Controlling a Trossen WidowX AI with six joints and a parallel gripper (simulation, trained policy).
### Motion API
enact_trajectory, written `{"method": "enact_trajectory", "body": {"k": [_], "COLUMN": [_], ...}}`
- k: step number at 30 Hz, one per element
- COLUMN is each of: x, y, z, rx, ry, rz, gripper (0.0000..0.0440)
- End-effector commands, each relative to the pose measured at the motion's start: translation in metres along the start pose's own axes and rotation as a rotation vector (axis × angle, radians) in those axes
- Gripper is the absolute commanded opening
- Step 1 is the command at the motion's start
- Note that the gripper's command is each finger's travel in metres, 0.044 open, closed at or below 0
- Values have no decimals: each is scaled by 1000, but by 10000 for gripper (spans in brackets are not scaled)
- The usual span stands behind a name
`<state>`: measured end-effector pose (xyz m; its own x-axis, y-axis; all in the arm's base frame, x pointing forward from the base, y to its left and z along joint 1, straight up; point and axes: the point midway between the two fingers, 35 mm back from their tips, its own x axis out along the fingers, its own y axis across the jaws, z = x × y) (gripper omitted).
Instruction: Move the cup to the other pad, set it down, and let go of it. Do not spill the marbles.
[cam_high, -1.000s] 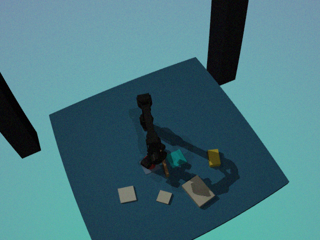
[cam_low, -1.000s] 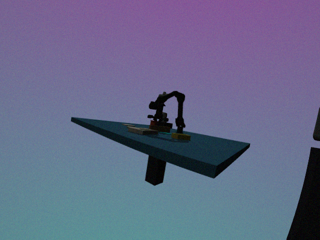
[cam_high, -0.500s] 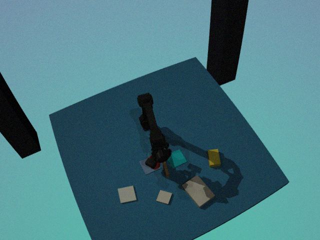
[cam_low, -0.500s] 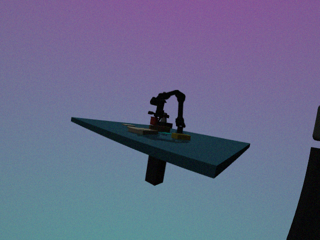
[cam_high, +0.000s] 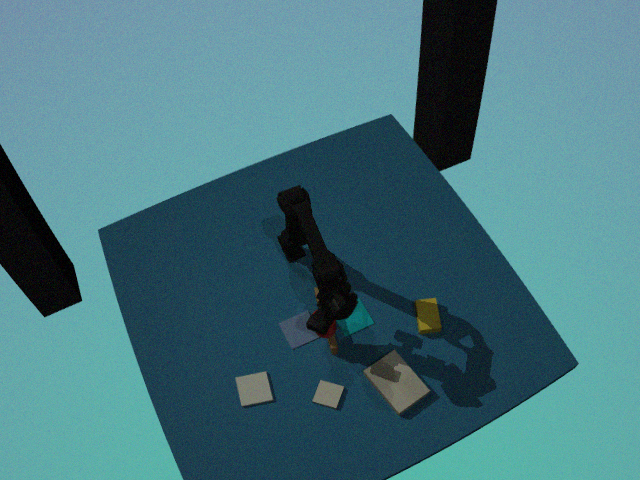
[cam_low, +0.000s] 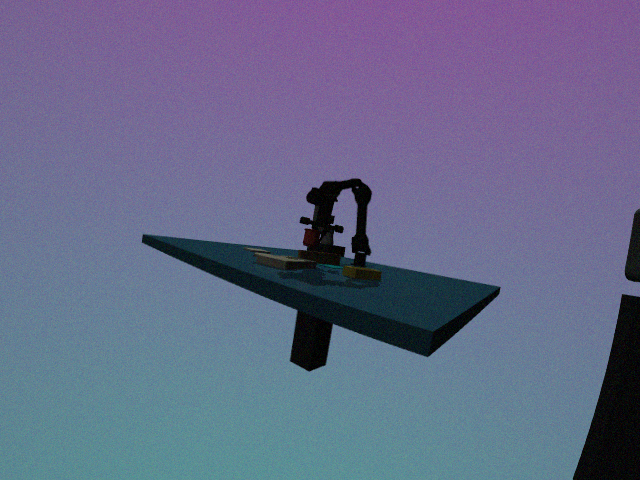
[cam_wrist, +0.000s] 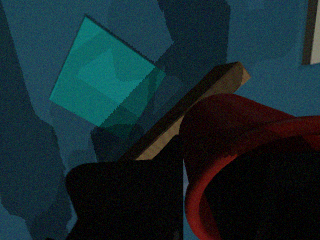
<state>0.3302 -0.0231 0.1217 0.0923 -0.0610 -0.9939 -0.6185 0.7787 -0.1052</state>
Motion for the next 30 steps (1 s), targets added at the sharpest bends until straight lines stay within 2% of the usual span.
{"method": "enact_trajectory", "body": {"k": [1, 19, 30], "x": [-5, -6, 8], "y": [7, 53, 83], "z": [15, 61, 71], "rx": [-16, -90, -110], "ry": [-24, -70, -62], "rz": [-6, -17, -16], "gripper": [0, 0, 0]}}
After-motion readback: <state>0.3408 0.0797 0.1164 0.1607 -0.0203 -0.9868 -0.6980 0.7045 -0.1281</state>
